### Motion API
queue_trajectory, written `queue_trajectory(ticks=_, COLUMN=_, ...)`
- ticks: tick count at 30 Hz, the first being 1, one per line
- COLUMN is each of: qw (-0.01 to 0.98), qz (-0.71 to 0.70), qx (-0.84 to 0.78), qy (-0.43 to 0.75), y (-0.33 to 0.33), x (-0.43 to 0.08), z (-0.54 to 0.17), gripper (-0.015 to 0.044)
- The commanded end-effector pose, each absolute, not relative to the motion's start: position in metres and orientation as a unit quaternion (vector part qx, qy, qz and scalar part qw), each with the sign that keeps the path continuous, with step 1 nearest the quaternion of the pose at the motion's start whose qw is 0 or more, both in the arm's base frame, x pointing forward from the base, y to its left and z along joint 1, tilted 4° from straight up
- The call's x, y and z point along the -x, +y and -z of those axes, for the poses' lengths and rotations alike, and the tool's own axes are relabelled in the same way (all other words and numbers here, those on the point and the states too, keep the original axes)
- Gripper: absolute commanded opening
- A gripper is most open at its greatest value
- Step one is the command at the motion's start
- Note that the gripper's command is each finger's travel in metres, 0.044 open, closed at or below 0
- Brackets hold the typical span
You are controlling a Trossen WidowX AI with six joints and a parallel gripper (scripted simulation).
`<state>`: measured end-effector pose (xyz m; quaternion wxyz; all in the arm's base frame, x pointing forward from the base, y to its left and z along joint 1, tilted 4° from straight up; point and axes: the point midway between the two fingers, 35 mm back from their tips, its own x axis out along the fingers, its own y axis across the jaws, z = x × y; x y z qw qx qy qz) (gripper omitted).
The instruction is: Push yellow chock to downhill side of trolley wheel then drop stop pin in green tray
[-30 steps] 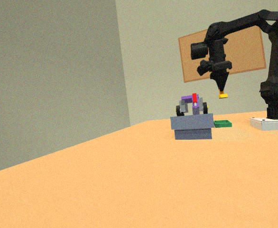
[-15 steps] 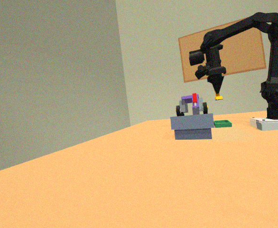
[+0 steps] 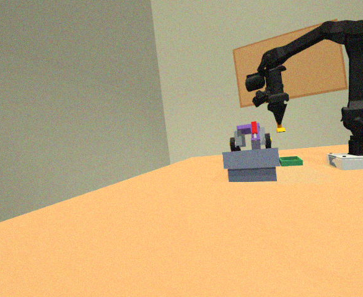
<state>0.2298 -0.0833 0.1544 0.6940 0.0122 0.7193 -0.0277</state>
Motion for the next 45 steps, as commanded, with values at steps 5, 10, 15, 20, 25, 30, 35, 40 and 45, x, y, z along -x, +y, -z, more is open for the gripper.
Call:
queue_trajectory(ticks=5, qw=0.696, qz=0.03, qx=-0.007, qy=0.717, y=-0.116, x=-0.236, z=-0.154, gripper=0.0)
queue_trajectory(ticks=10, qw=0.696, qz=0.03, qx=-0.006, qy=0.717, y=-0.133, x=-0.239, z=-0.154, gripper=0.0)
queue_trajectory(ticks=15, qw=0.696, qz=0.031, qx=-0.006, qy=0.717, y=-0.151, x=-0.243, z=-0.154, gripper=0.0)
queue_trajectory(ticks=20, qw=0.696, qz=0.029, qx=-0.007, qy=0.717, y=-0.165, x=-0.246, z=-0.155, gripper=0.0)
queue_trajectory(ticks=25, qw=0.696, qz=-0.003, qx=-0.04, qy=0.716, y=-0.169, x=-0.246, z=-0.155, gripper=0.0)
queue_trajectory(ticks=30, qw=0.697, qz=-0.008, qx=-0.046, qy=0.716, y=-0.169, x=-0.246, z=-0.155, gripper=0.0)
queue_trajectory(ticks=35, qw=0.697, qz=-0.008, qx=-0.046, qy=0.716, y=-0.171, x=-0.257, z=-0.152, gripper=0.0)
queue_trajectory(ticks=40, qw=0.697, qz=-0.008, qx=-0.046, qy=0.715, y=-0.173, x=-0.268, z=-0.149, gripper=0.0)
queue_trajectory(ticks=45, qw=0.698, qz=-0.008, qx=-0.046, qy=0.715, y=-0.174, x=-0.275, z=-0.148, gripper=0.0)
